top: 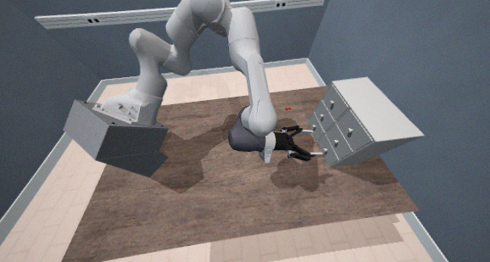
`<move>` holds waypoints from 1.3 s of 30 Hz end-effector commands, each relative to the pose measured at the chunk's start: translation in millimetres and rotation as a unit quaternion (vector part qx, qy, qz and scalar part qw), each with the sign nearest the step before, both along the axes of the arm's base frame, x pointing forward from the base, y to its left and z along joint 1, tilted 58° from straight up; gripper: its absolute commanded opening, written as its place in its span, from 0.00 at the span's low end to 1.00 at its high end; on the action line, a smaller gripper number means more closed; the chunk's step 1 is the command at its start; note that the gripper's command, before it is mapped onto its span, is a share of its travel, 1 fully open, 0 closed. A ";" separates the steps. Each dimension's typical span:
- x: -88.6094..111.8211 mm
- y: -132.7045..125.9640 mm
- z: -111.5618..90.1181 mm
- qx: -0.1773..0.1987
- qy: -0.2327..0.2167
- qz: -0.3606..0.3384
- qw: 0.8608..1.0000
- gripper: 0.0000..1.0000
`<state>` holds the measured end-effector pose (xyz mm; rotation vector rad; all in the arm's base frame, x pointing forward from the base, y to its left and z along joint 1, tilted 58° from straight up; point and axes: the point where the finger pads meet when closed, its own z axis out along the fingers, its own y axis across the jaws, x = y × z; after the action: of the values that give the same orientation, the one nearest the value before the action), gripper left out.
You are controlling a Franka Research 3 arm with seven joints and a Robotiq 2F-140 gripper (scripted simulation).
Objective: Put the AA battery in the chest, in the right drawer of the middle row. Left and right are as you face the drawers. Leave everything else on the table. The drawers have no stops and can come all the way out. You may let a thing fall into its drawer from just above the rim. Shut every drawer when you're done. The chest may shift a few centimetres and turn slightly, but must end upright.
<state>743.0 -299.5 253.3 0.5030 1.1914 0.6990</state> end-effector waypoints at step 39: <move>43.2 -3.6 18.5 -0.018 -0.005 -0.008 1.000 0.28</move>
<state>779.2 -302.6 275.1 0.4635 1.1768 0.6603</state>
